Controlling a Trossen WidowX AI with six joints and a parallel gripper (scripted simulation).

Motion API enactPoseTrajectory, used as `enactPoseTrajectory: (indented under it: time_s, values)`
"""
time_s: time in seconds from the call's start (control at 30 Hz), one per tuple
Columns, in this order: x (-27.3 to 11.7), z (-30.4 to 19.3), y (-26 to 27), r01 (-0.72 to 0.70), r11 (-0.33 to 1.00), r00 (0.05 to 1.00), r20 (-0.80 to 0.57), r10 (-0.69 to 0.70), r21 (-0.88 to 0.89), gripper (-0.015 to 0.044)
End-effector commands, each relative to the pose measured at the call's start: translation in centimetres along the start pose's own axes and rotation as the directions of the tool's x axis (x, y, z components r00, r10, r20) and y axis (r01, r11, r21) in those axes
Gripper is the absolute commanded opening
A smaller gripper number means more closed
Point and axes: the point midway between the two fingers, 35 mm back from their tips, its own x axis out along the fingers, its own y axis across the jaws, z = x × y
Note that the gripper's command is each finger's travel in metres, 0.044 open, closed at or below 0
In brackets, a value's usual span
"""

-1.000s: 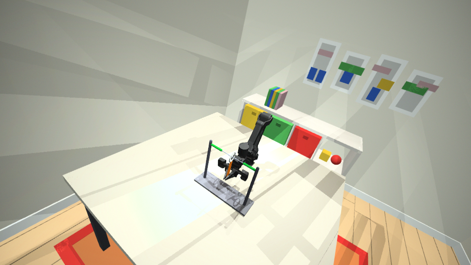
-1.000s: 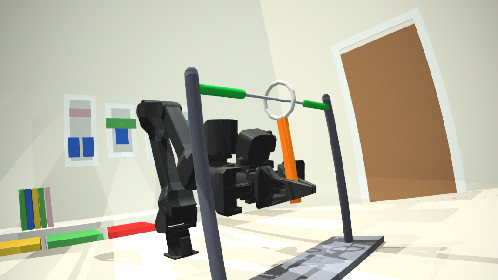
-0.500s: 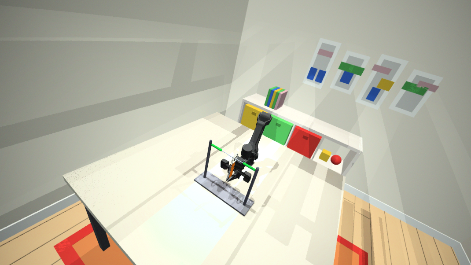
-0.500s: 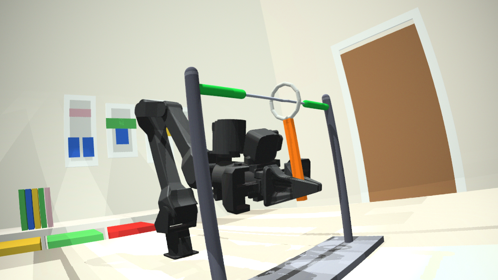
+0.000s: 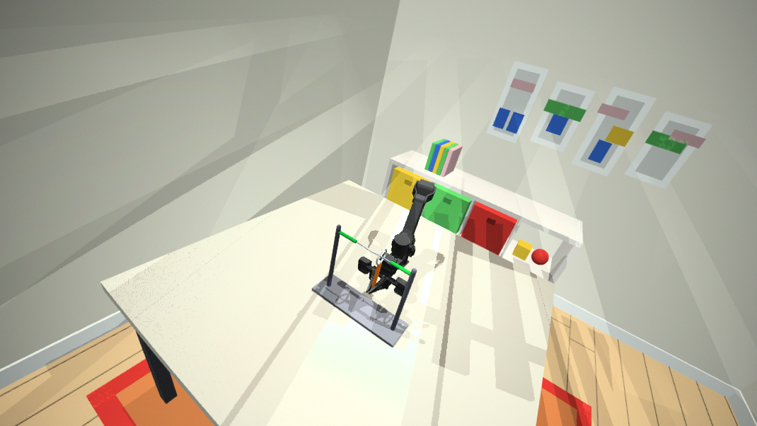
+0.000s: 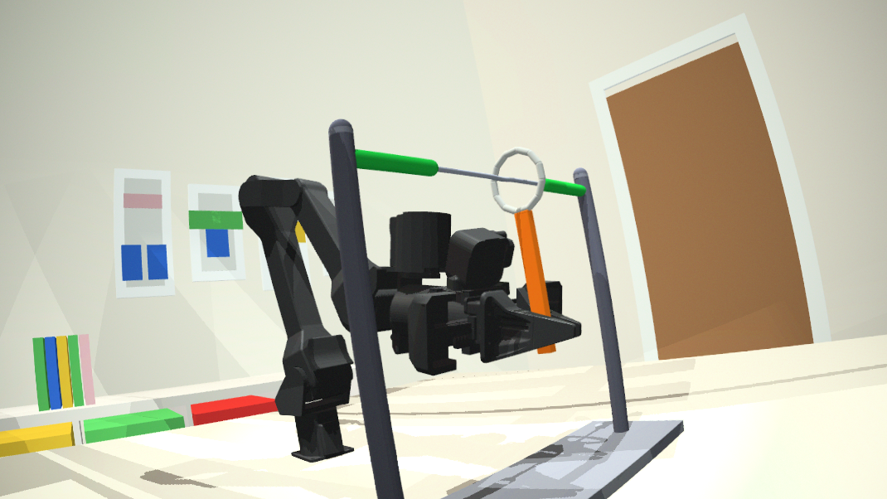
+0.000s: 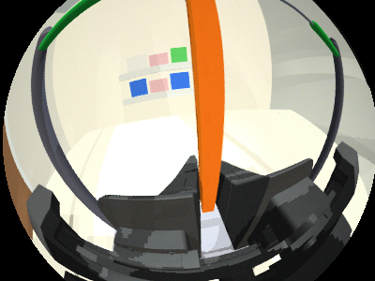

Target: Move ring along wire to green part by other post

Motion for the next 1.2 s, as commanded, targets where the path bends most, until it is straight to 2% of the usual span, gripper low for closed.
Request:
enactPoseTrajectory:
  time_s: [0.0, 1.17]
  values:
    - [0.1, 0.0, 0.4, 0.003, 1.000, 1.000, -0.003, -0.003, 0.001, -0.0150]
    - [0.1, 0.0, 3.9, -0.004, 1.000, 1.000, -0.006, 0.004, -0.004, -0.0150]
